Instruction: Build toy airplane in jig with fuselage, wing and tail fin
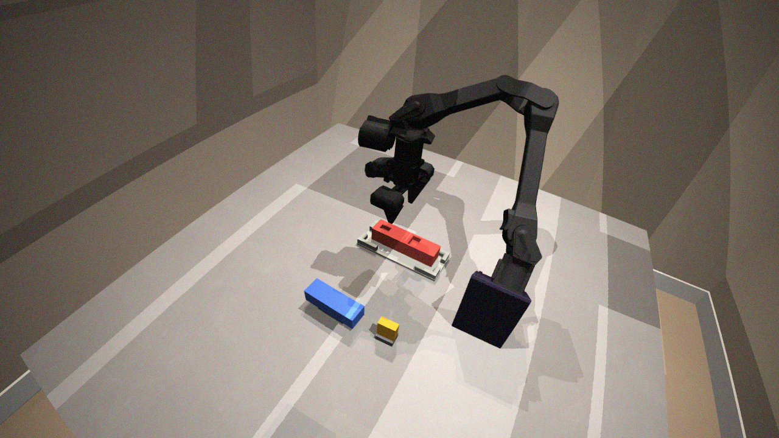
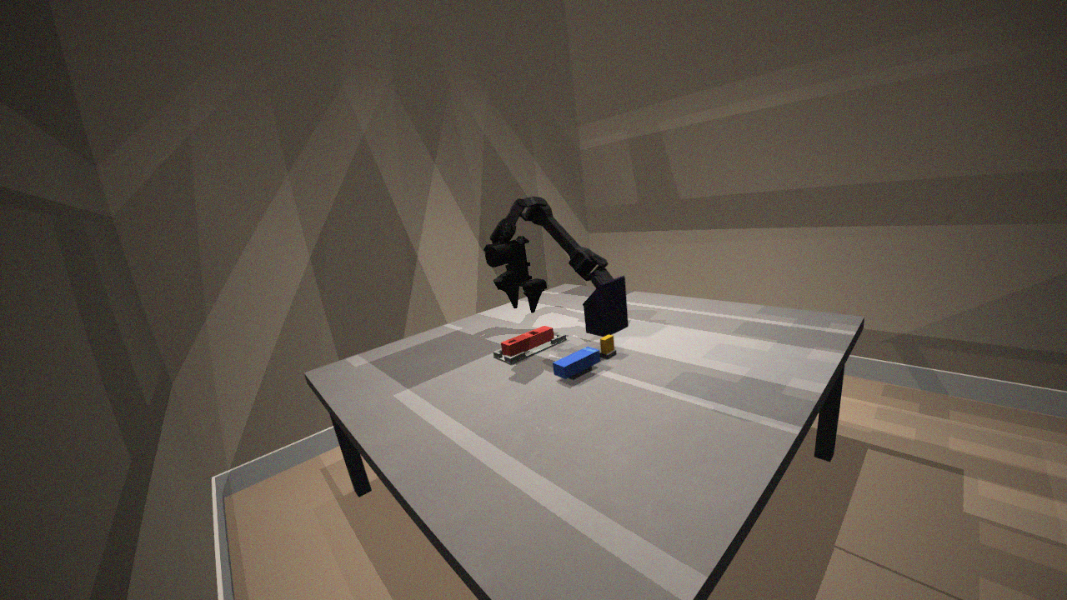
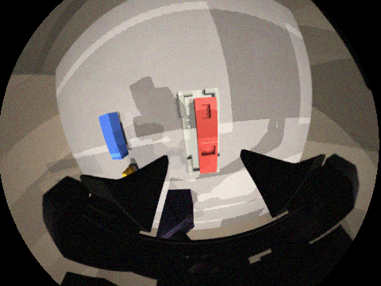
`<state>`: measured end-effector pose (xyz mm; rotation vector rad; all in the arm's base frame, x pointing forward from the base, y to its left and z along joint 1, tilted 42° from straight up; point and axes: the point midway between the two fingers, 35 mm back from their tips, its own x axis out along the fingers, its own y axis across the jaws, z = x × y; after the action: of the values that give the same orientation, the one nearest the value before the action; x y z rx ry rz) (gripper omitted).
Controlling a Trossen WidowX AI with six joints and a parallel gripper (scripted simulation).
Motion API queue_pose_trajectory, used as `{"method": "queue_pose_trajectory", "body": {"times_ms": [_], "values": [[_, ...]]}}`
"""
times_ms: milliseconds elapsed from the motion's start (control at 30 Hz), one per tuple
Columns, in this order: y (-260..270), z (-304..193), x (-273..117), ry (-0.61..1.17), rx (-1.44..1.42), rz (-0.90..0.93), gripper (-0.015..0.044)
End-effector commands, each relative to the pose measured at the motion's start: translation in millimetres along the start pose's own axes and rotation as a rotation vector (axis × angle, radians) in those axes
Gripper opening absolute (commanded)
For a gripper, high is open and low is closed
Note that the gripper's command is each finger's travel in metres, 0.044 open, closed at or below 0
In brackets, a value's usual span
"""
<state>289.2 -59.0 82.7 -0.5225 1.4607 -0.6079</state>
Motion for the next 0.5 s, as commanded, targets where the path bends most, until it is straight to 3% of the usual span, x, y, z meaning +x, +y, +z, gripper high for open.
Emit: {"method": "queue_pose_trajectory", "body": {"times_ms": [0, 367, 467], "values": [[49.4, 18.9, -2.3, -0.003, -0.010, 0.020, 0.0440], [228.1, 20.2, 6.8, -0.001, -0.005, 0.015, 0.0440], [239.4, 16.9, 8.8, -0.001, -0.004, 0.012, 0.0440]]}}
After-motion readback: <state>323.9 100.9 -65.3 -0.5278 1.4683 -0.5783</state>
